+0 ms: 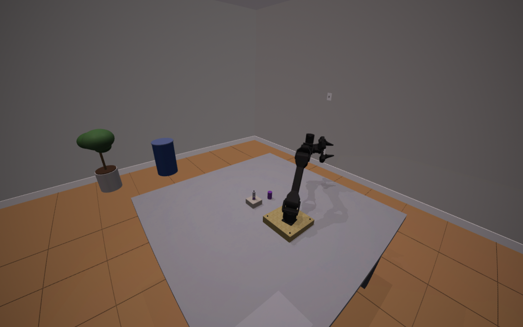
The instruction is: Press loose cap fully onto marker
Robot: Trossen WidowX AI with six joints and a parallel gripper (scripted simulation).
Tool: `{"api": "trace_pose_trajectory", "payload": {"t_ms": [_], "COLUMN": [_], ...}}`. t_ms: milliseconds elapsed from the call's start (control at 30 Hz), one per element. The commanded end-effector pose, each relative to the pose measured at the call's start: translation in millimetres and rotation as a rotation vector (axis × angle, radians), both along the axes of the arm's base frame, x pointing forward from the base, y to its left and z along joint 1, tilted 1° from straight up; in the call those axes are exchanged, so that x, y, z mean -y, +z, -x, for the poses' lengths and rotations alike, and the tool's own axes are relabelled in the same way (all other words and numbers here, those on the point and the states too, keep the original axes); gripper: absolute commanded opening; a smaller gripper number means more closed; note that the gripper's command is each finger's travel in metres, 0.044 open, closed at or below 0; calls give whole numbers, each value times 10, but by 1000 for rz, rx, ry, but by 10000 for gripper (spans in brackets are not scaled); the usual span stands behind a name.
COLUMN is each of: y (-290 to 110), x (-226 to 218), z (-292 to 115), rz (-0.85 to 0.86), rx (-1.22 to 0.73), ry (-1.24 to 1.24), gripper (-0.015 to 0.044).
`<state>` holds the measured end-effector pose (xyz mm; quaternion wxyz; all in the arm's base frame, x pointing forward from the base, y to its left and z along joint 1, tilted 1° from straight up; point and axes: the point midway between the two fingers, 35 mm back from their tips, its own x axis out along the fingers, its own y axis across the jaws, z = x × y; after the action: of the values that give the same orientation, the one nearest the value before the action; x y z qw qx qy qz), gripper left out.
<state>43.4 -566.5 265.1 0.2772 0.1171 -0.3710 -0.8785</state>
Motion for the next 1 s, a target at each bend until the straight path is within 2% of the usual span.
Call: {"api": "trace_pose_trajectory", "payload": {"t_ms": [0, 167, 367, 600, 800, 967], "y": [-2, -101, -366, -779, -1089, -1302], "x": [0, -76, -419, -1178, -1961, -2705], "z": [-22, -586, -1322, -1984, -2262, -2321], "rz": [-6, -175, -423, -740, -1002, -1239], "rx": [-2, -48, -91, -111, -105, -85], "ry": [9, 246, 565, 906, 1126, 1277], "gripper": [374, 250, 250, 250, 250, 250]}}
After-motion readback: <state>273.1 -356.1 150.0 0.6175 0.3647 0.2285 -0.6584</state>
